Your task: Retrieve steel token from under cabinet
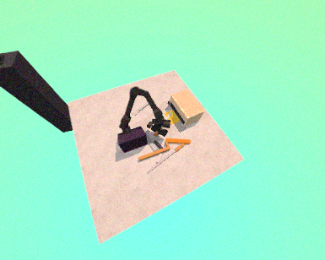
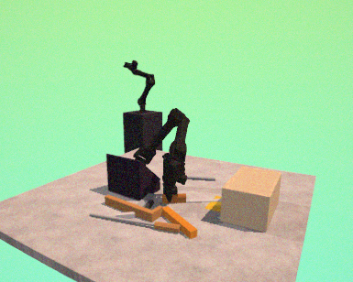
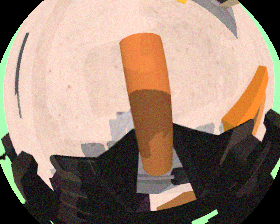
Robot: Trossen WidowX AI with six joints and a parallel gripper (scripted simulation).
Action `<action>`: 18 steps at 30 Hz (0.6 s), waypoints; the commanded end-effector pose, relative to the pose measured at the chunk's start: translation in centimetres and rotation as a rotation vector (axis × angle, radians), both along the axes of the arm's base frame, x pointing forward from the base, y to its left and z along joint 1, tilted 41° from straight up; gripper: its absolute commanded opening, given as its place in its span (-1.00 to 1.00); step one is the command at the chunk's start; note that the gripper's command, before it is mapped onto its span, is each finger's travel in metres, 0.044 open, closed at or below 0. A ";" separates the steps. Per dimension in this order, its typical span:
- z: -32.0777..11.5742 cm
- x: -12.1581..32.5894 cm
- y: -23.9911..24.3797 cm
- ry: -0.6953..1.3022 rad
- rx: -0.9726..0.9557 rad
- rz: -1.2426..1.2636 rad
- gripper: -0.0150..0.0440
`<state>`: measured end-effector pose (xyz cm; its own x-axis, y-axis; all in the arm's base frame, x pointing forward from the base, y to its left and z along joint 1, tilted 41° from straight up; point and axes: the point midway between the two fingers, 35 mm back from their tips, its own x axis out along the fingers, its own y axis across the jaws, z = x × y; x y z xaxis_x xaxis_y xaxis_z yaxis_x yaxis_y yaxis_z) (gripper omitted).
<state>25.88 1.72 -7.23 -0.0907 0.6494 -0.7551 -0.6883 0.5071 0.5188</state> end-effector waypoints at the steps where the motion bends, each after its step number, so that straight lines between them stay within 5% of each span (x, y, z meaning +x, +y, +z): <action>1: 0.5 0.1 0.4 -0.011 -0.002 0.001 -0.49; 18: 1.9 0.0 1.9 -0.011 0.000 0.001 -0.49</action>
